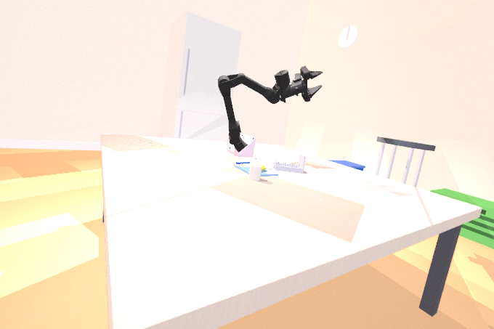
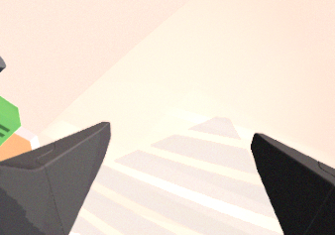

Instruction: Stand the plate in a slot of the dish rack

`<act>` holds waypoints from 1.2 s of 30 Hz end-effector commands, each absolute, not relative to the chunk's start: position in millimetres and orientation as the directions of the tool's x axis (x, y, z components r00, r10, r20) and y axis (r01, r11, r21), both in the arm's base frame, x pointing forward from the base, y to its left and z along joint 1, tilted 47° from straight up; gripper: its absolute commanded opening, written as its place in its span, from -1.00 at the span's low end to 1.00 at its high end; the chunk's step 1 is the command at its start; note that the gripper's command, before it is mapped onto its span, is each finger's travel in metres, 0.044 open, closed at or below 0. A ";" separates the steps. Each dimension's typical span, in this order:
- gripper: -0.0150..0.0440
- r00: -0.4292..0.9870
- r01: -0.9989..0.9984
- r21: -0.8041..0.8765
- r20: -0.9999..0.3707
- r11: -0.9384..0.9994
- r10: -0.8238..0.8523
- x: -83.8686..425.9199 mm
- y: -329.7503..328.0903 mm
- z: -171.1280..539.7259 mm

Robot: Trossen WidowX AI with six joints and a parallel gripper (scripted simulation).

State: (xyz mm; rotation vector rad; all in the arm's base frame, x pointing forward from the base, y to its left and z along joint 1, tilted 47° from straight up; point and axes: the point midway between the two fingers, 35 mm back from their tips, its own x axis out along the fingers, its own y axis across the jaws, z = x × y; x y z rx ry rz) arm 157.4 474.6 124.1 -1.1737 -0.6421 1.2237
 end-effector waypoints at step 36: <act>0.86 0.570 -0.820 -0.492 -0.740 0.292 0.357 267.6 365.1 79.0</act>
